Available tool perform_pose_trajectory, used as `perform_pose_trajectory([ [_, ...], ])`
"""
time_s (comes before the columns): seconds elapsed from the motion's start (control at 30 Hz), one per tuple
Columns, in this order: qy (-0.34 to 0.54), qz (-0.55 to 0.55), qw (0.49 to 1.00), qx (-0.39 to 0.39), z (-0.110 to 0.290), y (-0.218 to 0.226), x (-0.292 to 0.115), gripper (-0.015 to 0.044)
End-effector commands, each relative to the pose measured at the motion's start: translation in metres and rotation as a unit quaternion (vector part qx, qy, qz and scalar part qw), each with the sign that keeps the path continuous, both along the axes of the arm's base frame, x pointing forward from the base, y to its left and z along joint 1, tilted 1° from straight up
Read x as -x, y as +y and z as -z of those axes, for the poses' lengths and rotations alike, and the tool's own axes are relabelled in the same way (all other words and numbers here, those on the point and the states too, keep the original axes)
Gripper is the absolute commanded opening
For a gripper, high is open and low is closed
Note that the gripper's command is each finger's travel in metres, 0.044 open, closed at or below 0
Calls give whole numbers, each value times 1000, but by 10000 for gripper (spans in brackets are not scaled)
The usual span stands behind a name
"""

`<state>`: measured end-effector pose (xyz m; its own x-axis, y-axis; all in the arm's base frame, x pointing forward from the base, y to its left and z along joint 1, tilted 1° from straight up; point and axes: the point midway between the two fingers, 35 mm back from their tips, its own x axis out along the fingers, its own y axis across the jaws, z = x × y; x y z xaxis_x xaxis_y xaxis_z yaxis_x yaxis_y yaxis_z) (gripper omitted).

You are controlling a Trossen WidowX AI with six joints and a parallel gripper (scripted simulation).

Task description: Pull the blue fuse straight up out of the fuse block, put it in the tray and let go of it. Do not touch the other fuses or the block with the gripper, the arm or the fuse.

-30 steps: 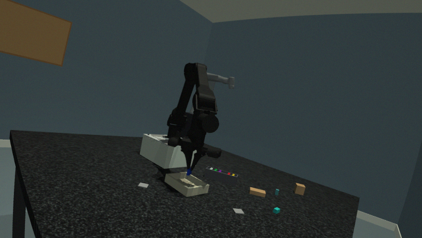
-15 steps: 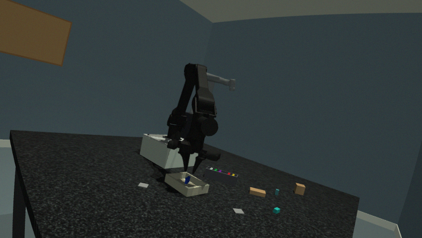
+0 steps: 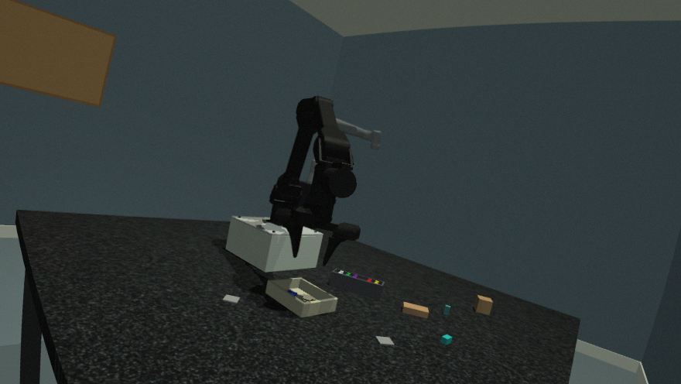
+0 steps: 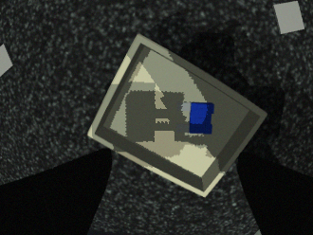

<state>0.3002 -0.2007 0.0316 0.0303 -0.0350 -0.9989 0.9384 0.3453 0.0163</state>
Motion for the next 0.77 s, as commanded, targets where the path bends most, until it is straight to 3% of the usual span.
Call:
perform_pose_trajectory([
  [0.0, 8, -1, 1000, -3, 2, 1, 3, 330],
  [0.73, 5, 0, 1000, -3, 1, 1, 2, 330],
])
